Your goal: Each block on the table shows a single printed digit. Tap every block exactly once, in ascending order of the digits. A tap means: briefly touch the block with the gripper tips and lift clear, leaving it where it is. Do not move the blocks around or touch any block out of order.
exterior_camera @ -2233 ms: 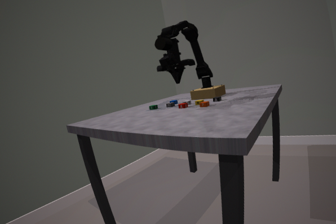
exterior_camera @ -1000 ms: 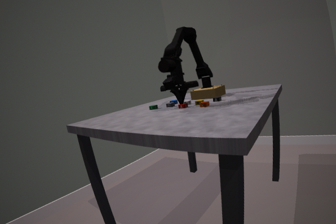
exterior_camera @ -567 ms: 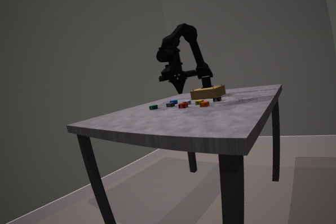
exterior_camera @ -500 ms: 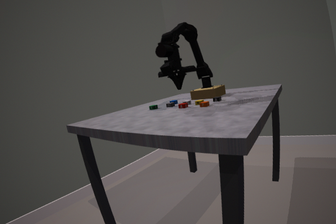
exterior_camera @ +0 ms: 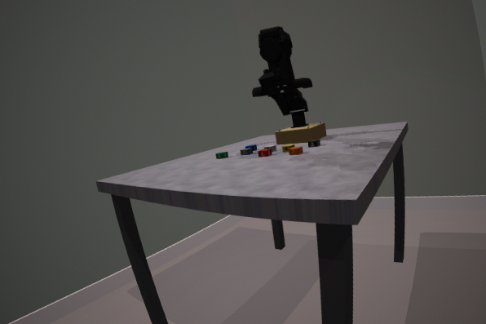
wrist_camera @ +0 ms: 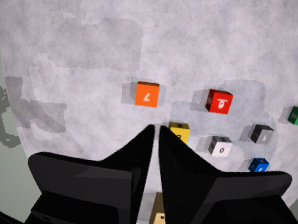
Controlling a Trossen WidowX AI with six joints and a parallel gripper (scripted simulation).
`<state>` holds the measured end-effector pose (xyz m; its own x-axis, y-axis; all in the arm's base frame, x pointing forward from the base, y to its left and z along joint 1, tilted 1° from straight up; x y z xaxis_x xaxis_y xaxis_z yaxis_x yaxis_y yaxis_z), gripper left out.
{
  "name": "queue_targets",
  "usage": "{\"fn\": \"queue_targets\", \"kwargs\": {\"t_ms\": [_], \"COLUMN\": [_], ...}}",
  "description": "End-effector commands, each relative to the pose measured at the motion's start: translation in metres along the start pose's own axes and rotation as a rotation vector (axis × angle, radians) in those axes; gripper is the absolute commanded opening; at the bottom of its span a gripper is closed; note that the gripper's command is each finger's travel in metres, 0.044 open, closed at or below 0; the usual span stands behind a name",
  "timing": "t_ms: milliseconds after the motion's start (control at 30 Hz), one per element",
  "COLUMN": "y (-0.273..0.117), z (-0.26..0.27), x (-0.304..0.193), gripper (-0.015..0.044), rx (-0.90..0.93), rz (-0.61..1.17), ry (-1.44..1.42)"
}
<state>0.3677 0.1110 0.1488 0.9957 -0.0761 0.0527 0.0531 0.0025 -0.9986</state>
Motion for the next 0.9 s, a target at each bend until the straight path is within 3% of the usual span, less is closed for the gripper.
{"fn": "queue_targets", "kwargs": {"t_ms": [0,167,367,867], "y": [-0.003,0.000,0.075,0.085], "z": [0.013,0.013,0.013,0.013], "x": [-0.002,-0.001,-0.001,-0.001], "gripper": [0.0020,0.0020,0.0020,0.0020], "rx": [-0.001,-0.001,-0.001,-0.001], "rz": [-0.003,-0.003,-0.003,-0.003], "ry": [0.018,0.018,0.018,0.018]}}
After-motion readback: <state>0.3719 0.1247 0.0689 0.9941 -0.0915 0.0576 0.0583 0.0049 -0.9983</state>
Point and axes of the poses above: the point midway between the two fingers, 35 mm back from their tips, its own y axis out along the fingers, its own z axis across the jaws, x = y × z, the point moved 3 cm from there along -y, back along the fingers, and after that the axes turned 1 degree about y, right-handed, at the moved point
